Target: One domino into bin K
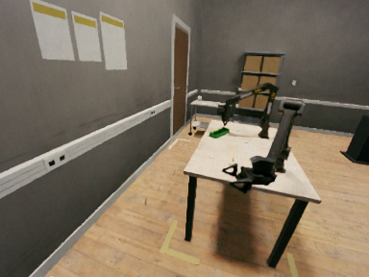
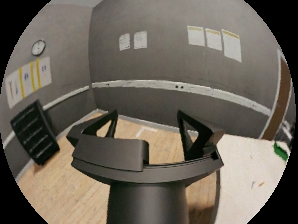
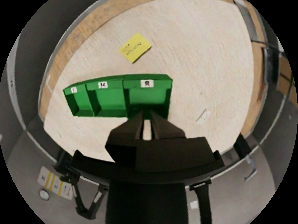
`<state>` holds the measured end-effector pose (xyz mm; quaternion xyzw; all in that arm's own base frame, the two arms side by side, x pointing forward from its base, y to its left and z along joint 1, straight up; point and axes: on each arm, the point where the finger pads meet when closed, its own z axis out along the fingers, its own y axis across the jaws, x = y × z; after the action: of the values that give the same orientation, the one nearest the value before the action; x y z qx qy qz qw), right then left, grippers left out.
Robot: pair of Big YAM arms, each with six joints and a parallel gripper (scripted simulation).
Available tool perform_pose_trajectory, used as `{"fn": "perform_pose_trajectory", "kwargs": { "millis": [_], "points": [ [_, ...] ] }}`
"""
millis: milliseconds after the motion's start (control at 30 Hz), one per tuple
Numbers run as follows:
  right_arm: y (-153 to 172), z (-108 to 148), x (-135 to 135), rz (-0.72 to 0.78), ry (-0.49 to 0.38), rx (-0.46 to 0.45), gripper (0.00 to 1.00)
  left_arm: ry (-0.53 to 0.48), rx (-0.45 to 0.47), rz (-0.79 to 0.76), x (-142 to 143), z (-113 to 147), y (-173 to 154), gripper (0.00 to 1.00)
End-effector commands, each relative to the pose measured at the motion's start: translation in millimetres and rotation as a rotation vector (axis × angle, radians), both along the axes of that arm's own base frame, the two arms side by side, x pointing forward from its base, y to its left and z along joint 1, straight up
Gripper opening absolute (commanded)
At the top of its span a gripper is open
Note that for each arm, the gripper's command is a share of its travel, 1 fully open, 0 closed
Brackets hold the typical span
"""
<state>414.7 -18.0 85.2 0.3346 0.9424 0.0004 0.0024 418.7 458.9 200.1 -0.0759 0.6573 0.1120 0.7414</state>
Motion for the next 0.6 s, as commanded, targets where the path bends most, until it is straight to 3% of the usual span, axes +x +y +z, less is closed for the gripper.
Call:
{"fn": "perform_pose_trajectory", "kwargs": {
  "millis": [0, 67, 567],
  "points": [
    [4, 3, 8, 0.004, 0.002, 0.001, 0.09, -0.009, 0.015, 0.016, -6, 8, 9, 1.00],
    [9, 13, 23, 0.001, -0.026, 0.001, 0.09, -0.009, 0.015, 0.016, -6, 8, 9, 1.00],
    [65, 12, 68, 0.001, -0.026, 0.005, 0.09, -0.009, 0.015, 0.016, -6, 8, 9, 1.00]
  ]
}}
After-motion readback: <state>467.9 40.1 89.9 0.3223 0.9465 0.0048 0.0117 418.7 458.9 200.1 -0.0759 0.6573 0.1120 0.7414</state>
